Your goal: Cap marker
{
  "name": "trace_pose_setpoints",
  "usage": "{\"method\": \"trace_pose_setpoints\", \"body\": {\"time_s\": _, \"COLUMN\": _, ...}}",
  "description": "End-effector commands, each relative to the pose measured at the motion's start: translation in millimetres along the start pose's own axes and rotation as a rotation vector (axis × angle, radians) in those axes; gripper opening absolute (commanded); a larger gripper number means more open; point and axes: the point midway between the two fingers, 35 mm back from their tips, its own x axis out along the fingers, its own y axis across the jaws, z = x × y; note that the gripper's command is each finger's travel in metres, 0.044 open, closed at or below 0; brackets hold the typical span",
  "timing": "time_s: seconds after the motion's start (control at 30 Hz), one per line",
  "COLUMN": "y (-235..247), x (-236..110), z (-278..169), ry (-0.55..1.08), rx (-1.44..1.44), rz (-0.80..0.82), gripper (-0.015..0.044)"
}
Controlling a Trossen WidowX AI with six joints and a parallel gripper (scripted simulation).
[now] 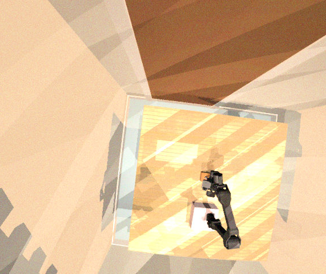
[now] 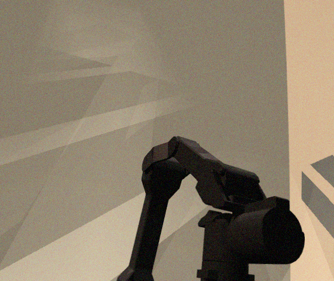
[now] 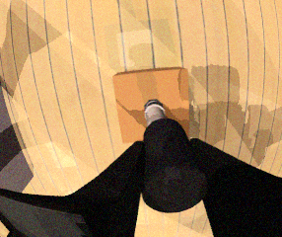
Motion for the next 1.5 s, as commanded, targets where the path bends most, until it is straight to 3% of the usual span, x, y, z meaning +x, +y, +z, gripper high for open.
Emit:
{"method": "trace_pose_setpoints", "body": {"time_s": 0.0, "y": 2, "x": 9, "z": 0, "ry": -0.002, "rx": 0.003, "rz": 0.010, "gripper": 0.0000}}
{"method": "trace_pose_setpoints", "body": {"time_s": 0.77, "y": 3, "x": 46, "z": 0, "ry": -0.002, "rx": 0.003, "rz": 0.010, "gripper": 0.0000}}
{"method": "trace_pose_setpoints", "body": {"time_s": 1.17, "y": 3, "x": 47, "z": 0, "ry": -0.002, "rx": 0.003, "rz": 0.010, "gripper": 0.0000}}
{"method": "trace_pose_setpoints", "body": {"time_s": 1.47, "y": 3, "x": 46, "z": 0, "ry": 0.001, "rx": 0.000, "rz": 0.009, "gripper": 0.0236}}
